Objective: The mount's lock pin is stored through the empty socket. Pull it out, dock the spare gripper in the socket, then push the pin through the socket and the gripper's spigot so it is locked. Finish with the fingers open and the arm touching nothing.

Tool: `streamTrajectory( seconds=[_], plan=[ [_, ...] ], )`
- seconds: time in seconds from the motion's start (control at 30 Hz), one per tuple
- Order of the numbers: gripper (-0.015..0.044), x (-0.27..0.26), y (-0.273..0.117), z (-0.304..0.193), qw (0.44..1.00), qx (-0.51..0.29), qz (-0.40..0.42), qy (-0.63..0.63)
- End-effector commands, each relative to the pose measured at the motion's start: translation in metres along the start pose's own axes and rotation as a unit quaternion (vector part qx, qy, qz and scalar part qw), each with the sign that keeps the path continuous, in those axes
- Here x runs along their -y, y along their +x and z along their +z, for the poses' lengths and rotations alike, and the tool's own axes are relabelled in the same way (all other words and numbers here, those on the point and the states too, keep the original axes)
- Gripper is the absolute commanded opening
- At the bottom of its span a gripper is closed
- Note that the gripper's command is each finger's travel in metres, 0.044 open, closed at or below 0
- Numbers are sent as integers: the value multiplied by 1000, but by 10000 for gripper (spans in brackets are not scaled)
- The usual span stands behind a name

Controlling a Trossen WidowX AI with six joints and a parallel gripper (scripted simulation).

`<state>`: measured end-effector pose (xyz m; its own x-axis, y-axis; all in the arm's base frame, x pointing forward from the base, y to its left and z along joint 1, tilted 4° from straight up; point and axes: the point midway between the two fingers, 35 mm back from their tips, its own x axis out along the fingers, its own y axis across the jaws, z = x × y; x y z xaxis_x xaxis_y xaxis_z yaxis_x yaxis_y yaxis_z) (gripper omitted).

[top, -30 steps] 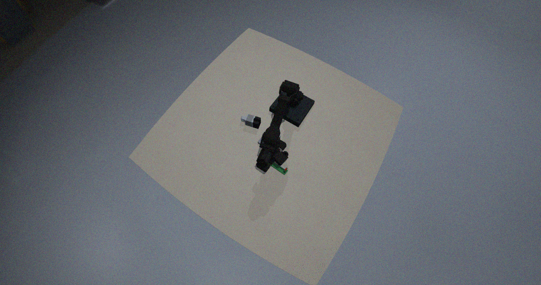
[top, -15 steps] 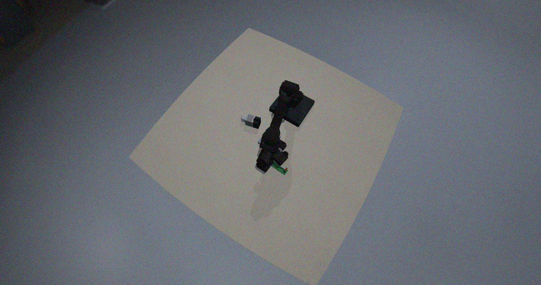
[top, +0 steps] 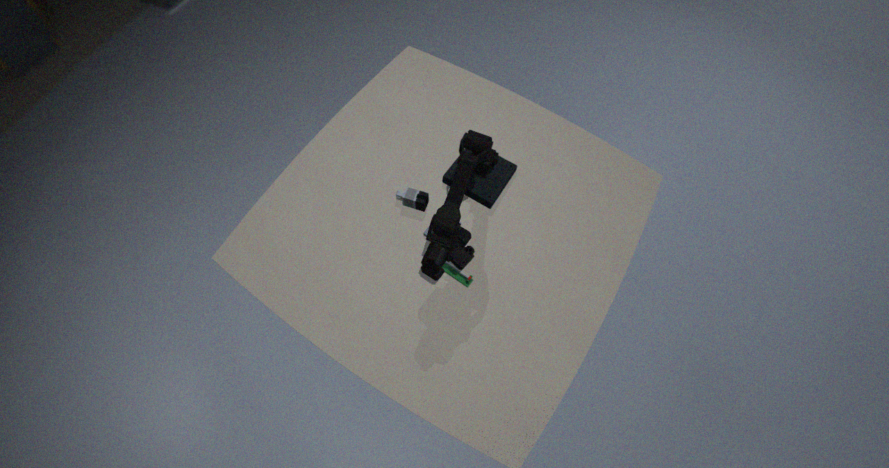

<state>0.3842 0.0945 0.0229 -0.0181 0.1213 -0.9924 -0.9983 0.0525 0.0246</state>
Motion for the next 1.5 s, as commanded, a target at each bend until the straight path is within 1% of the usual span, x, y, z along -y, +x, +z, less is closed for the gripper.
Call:
streamTrajectory(
  seconds=[0.0,0.8,0.83,0.93,1.33,1.4,1.47],
  plan=[
    [440,0,-10,1,1000,0,0,0],
    [440,1,-78,10,1000,-1,4,0],
    [440,2,-70,9,1000,-1,4,0],
    [440,2,-76,10,1000,-1,4,0],
    [440,2,-131,17,1000,-1,3,0],
    [440,2,-125,10,1000,-12,-9,-7],
    [440,-3,-127,-11,998,-46,-26,-25]
  ],
)
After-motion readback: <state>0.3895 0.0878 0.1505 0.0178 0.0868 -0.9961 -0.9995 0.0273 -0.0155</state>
